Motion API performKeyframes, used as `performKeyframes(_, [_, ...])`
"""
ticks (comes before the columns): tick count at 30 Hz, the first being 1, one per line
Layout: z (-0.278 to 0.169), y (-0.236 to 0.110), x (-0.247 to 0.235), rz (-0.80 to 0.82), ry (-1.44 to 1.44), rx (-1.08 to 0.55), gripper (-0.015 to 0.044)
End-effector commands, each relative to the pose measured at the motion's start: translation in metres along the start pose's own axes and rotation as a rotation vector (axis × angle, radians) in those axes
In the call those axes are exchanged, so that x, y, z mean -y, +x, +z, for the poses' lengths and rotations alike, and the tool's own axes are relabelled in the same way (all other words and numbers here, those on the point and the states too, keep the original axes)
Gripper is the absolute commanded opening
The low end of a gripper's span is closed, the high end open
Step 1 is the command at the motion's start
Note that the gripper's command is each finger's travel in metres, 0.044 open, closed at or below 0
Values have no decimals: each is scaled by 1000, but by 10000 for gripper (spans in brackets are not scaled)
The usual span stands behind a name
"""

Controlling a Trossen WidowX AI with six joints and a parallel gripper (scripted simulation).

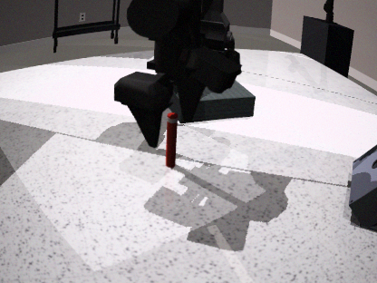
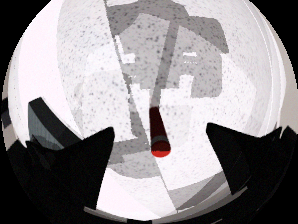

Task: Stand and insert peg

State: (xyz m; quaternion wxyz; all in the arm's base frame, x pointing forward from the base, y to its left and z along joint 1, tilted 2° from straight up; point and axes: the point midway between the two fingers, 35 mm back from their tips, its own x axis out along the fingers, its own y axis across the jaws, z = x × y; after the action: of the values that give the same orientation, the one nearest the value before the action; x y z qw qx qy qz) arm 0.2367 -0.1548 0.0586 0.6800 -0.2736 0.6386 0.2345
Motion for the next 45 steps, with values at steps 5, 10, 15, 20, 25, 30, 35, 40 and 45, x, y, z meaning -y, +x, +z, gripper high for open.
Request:
performKeyframes(5, [-2, 16, -4, 15, -4, -8, 440])
performKeyframes(10, [-2, 17, -4, 15, -4, -8, 440])
performKeyframes(15, [-1, 14, -2, 6, -1, -2, 361])
performKeyframes(20, [-1, 14, -2, 6, -1, -2, 230])
performKeyframes(25, [-1, 14, -2, 6, -1, -2, 99])
performKeyframes(30, [-1, 14, -2, 6, -1, -2, 46])
performKeyframes(35, [-1, 14, -2, 6, -1, -2, 12])
performKeyframes(40, [0, 4, -1, 7, -1, -2, 0])
performKeyframes(45, [0, -16, 1, 9, -2, -4, 0])
